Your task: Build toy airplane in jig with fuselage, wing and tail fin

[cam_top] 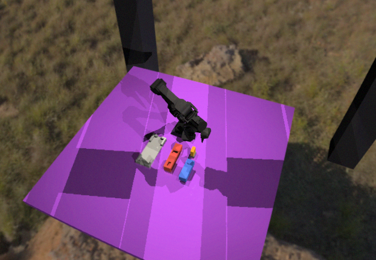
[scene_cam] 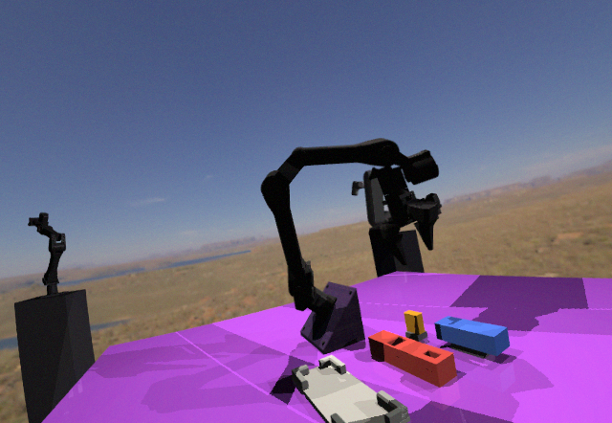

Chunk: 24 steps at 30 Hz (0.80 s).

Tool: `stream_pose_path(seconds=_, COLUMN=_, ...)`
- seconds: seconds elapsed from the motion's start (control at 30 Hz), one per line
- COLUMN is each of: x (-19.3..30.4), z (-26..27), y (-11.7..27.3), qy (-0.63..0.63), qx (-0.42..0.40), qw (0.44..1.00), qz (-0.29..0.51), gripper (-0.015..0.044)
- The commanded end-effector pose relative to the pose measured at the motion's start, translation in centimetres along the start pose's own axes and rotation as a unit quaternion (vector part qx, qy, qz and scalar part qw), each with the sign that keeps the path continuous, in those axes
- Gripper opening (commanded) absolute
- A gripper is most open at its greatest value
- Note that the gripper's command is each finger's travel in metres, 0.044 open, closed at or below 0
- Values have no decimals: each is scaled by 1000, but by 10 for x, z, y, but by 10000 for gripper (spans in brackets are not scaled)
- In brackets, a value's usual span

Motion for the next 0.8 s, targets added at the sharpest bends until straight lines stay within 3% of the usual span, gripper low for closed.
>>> stream_pose_path(seconds=0.0, x=-29, z=-49, y=-23, qy=0, qx=33, qw=999, qz=-1, gripper=440)
stream_pose_path(seconds=0.17, x=-54, z=-110, y=-51, qy=-4, qx=75, qw=997, qz=8, gripper=440)
stream_pose_path(seconds=0.4, x=-54, z=-113, y=-54, qy=-4, qx=76, qw=997, qz=8, gripper=440)
stream_pose_path(seconds=0.53, x=-54, z=-119, y=-95, qy=-4, qx=77, qw=997, qz=8, gripper=440)
stream_pose_path(seconds=0.77, x=-53, z=-122, y=-111, qy=-4, qx=77, qw=997, qz=8, gripper=440)
Point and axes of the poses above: the point midway between the two fingers, 35 mm back from their tips, its own y axis back along the fingers, its own z axis across the jaws, x = y × z, the point moved 3 cm from there along y, back along the fingers, and after that the axes turned 7 degrees about -y, right-handed, at the moved point
